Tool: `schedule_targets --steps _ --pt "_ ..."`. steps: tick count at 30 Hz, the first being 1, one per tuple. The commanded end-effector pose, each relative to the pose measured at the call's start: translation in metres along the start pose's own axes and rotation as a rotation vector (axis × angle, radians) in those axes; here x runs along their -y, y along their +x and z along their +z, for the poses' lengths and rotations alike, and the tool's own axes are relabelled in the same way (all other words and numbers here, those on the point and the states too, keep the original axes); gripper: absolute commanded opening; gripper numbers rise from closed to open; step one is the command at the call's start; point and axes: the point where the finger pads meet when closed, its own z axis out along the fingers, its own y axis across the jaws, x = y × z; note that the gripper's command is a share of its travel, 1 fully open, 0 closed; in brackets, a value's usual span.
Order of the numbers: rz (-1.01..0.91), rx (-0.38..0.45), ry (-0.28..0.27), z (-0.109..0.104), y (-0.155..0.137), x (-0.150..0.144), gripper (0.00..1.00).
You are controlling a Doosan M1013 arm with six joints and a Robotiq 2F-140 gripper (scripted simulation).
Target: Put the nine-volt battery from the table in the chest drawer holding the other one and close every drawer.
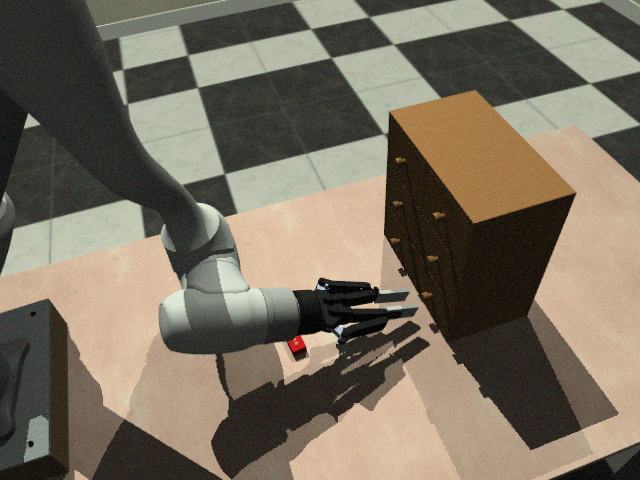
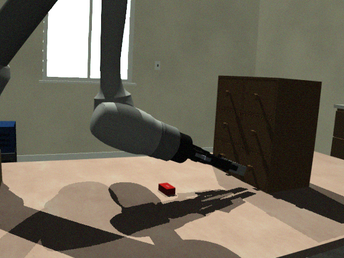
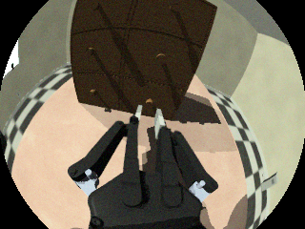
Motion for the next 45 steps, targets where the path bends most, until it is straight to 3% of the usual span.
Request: schedule_targets --steps 1,18,45 --pt "0.0 -0.003 -0.002 0.004 0.001 -0.001 0.2" --pt "0.0 -0.003 -0.002 0.005 0.002 -0.001 0.2" --pt "0.0 -0.003 -0.002 0.036 0.013 -0.001 0.2"
